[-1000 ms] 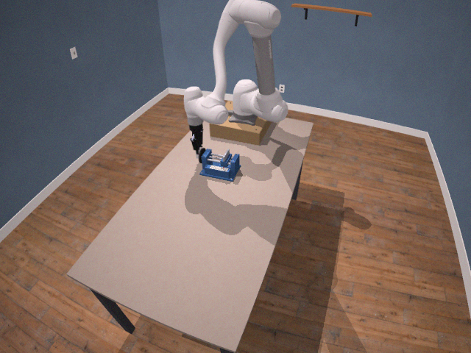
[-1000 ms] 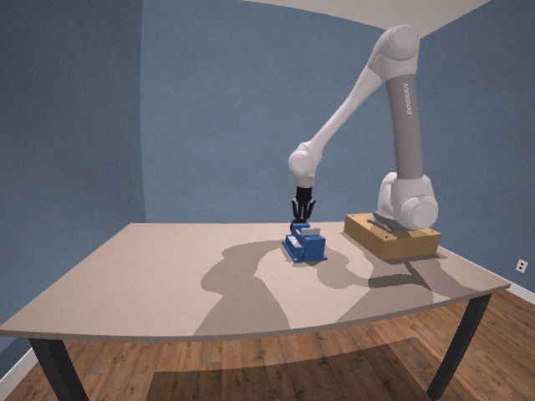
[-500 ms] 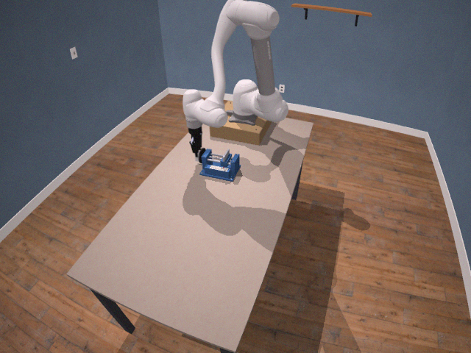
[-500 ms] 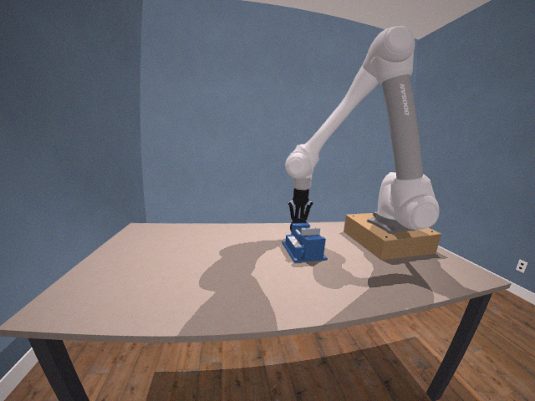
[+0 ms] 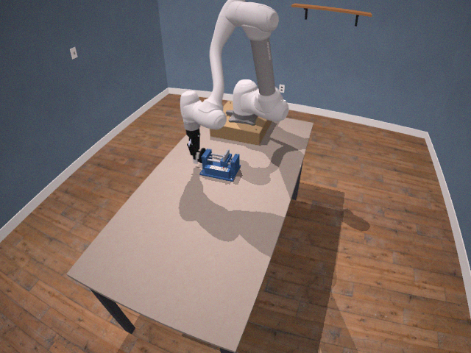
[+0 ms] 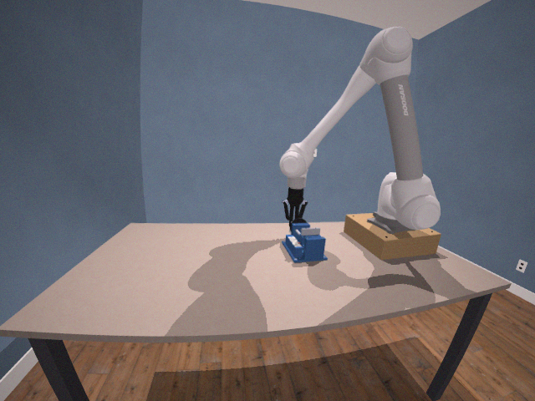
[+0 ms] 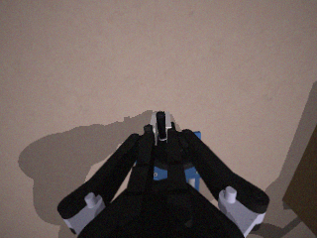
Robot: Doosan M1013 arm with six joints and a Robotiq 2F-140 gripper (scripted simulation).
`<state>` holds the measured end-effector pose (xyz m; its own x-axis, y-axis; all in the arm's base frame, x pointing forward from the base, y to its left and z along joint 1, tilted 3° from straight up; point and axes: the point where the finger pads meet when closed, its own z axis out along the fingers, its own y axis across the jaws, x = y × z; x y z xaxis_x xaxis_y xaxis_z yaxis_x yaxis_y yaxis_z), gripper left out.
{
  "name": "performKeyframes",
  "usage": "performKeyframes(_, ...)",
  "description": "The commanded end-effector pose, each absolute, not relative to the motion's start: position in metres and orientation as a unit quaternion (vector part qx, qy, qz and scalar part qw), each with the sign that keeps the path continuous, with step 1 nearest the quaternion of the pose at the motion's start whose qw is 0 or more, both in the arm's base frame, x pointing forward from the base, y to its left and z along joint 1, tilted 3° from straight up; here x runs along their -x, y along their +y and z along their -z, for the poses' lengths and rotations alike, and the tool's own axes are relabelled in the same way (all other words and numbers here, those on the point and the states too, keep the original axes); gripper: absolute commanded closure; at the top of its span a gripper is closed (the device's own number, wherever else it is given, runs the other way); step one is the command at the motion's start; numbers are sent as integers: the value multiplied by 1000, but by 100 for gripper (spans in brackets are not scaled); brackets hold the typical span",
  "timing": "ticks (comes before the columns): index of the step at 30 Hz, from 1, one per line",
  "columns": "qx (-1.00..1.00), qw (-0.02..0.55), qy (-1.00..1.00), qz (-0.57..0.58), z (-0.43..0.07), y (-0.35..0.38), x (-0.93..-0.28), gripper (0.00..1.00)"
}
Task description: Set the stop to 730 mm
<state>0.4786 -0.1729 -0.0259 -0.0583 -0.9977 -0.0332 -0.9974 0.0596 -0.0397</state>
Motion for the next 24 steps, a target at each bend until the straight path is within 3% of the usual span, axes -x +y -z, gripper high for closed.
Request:
performKeyframes(1,686,26,727,3,21,-173,-485,96)
performKeyframes(24,686,26,727,3,-19,-175,-487,96)
